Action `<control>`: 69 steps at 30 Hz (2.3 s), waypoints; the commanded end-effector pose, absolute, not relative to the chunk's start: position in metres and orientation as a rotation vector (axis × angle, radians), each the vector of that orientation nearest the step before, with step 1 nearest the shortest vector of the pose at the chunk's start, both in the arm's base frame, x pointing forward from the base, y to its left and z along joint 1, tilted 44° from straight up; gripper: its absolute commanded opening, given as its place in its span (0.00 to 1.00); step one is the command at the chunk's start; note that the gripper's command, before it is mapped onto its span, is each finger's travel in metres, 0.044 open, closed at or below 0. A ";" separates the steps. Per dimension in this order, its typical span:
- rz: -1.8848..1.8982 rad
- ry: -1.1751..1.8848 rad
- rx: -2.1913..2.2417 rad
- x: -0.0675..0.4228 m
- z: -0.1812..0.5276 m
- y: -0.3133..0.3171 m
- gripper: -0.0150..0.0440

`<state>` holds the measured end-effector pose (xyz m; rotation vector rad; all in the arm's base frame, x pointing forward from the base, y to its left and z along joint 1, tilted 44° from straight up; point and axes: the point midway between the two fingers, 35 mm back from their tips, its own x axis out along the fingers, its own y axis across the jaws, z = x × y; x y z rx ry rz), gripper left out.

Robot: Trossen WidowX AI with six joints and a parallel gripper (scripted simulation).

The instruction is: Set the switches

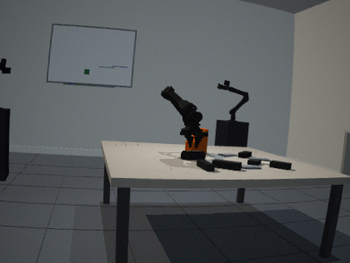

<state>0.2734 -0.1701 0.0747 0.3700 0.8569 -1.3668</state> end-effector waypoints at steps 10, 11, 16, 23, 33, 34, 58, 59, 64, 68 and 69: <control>-0.832 1.184 -0.210 0.259 0.089 -0.159 0.25; -0.792 1.199 -0.256 0.258 0.090 -0.158 0.25; -0.595 1.254 -0.491 0.253 0.095 -0.154 0.25; -0.498 1.271 -0.612 0.251 0.097 -0.152 0.25; -0.498 1.271 -0.612 0.251 0.097 -0.152 0.25; -0.498 1.271 -0.612 0.251 0.097 -0.152 0.25; -0.811 1.192 -0.247 0.260 0.104 -0.164 0.70; -0.853 1.176 -0.200 0.261 0.105 -0.166 0.74; -1.062 1.079 0.027 0.267 0.110 -0.174 0.97; -1.225 0.978 0.199 0.272 0.114 -0.181 1.00; -1.265 0.949 0.241 0.273 0.114 -0.183 1.00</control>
